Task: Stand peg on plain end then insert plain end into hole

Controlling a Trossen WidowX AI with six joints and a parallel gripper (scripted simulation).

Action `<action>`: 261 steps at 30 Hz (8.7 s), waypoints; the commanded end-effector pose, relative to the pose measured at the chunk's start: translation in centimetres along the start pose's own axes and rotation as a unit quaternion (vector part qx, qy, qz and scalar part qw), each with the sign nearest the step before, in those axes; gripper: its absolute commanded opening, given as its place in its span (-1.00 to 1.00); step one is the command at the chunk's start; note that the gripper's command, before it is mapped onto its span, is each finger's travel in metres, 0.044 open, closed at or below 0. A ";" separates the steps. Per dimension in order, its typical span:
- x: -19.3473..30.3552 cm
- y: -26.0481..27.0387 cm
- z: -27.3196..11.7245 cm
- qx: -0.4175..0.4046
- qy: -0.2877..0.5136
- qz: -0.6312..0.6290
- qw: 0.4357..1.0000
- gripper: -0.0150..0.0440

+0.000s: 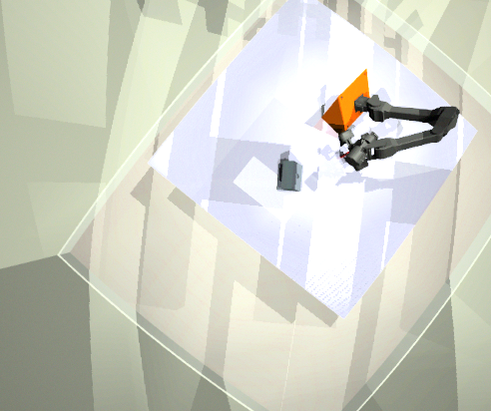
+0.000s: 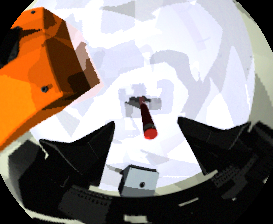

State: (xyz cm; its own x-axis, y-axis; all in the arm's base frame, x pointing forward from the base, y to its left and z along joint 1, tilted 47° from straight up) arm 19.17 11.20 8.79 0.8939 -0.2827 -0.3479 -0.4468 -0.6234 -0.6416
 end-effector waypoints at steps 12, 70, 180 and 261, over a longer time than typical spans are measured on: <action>-0.2 0.0 1.0 0.002 -0.002 0.000 1.000 0.56; 1.4 0.6 -6.5 -0.045 0.025 0.010 0.999 -0.49; 15.6 -8.1 -4.1 -0.149 0.417 0.012 0.896 -0.49; 19.4 -7.0 -1.1 -0.147 0.423 0.008 0.894 -0.49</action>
State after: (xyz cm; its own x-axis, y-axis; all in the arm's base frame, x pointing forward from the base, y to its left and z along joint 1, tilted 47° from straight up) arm 39.43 9.22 7.30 0.6483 -0.6695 0.3626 -0.5483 -0.7410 -0.3877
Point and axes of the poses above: the point midway between the two fingers, 35 mm back from their tips, its own z axis out along the fingers, its own y axis across the jaws, x = y × z, the point moved 2 cm from there along -z, back along the fingers, and after that the axes turned 11 degrees about z, right-handed, at the moved point
